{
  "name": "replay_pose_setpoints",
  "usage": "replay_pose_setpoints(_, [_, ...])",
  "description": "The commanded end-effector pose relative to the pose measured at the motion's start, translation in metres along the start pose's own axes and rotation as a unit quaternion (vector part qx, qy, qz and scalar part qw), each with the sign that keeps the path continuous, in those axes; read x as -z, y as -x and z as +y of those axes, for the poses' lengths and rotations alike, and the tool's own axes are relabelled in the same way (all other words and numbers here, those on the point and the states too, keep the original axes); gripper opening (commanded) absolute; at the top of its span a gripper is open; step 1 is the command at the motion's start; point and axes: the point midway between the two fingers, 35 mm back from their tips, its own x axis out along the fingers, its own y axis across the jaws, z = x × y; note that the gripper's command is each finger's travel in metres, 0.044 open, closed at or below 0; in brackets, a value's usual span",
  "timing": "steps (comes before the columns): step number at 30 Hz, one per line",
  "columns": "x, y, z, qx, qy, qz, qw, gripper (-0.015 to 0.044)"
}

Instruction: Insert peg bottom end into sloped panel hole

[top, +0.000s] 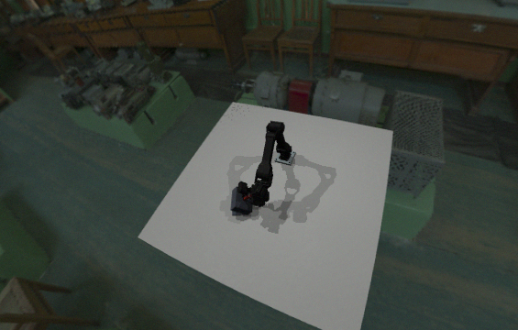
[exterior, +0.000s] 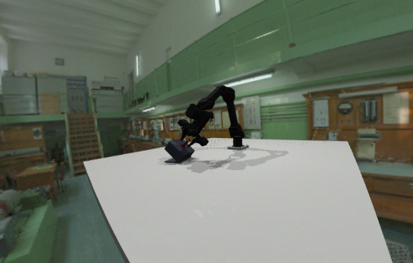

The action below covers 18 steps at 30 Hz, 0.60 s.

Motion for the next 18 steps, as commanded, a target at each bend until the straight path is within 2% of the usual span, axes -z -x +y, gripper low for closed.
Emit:
replay_pose_setpoints(1, [0.0, 0.001, 0.0, 0.0, 0.0, 0.0, 1.0, 0.0341])
replay_pose_setpoints(5, [-0.001, 0.005, 0.0, 0.0, 0.0, 0.0, 1.0, 0.044])
replay_pose_setpoints(18, [-0.004, 0.032, 0.002, -0.004, 0.002, 0.0, 1.0, 0.044])
